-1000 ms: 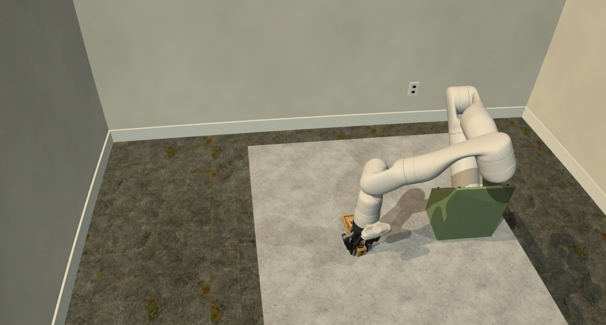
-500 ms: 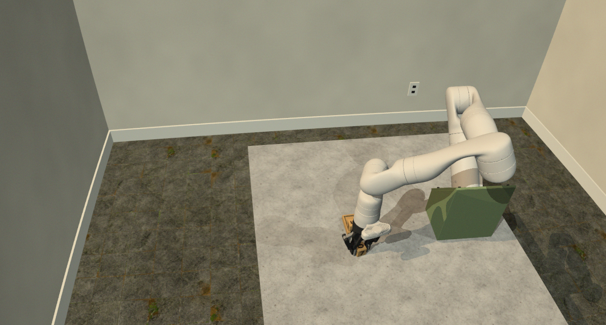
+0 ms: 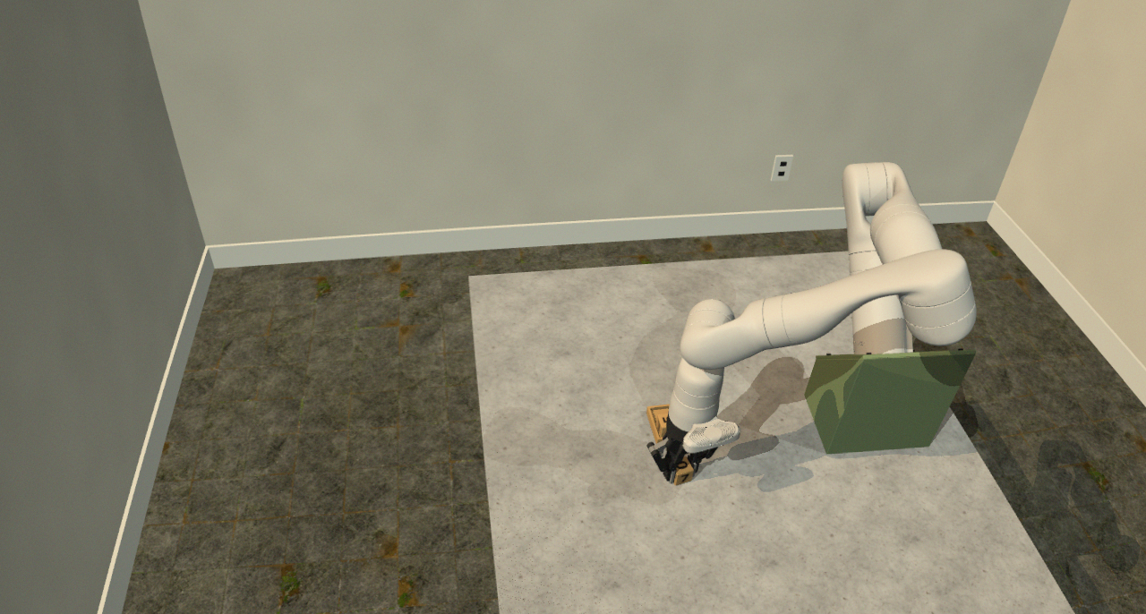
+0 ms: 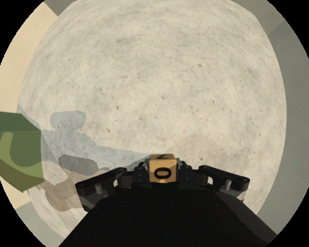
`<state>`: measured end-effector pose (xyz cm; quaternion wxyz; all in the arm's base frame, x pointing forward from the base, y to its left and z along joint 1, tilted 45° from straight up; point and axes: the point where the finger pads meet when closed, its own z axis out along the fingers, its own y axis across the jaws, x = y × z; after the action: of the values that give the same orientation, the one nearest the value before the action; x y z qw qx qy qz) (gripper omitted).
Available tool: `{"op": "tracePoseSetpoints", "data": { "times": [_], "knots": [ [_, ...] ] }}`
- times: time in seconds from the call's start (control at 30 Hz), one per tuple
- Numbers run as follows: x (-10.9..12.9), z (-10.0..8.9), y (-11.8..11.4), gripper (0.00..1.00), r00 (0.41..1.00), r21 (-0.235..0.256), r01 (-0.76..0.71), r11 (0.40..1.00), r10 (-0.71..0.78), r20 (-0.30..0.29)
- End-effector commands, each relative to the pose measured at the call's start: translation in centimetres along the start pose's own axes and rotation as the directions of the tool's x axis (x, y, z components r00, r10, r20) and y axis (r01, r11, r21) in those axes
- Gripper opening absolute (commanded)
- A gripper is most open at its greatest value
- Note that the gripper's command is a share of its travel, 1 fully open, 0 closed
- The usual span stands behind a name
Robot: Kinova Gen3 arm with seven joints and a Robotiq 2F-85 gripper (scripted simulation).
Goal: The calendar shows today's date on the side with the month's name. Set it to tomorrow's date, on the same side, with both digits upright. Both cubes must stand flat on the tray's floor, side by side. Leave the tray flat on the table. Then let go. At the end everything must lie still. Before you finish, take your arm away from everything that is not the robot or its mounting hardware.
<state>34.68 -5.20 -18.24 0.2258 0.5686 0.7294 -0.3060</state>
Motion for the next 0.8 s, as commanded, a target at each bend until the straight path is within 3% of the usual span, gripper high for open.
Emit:
{"op": "tracePoseSetpoints", "data": {
  "times": [0.0,0.77],
  "knots": [
    [0.03,-0.06,0.04,0.28,1.0,-0.001,0.0,1.0,0.0,-0.001],
    [0.03,-0.72,0.04,0.28,1.0,-0.001,0.0,1.0,0.0,-0.001]
  ]
}}
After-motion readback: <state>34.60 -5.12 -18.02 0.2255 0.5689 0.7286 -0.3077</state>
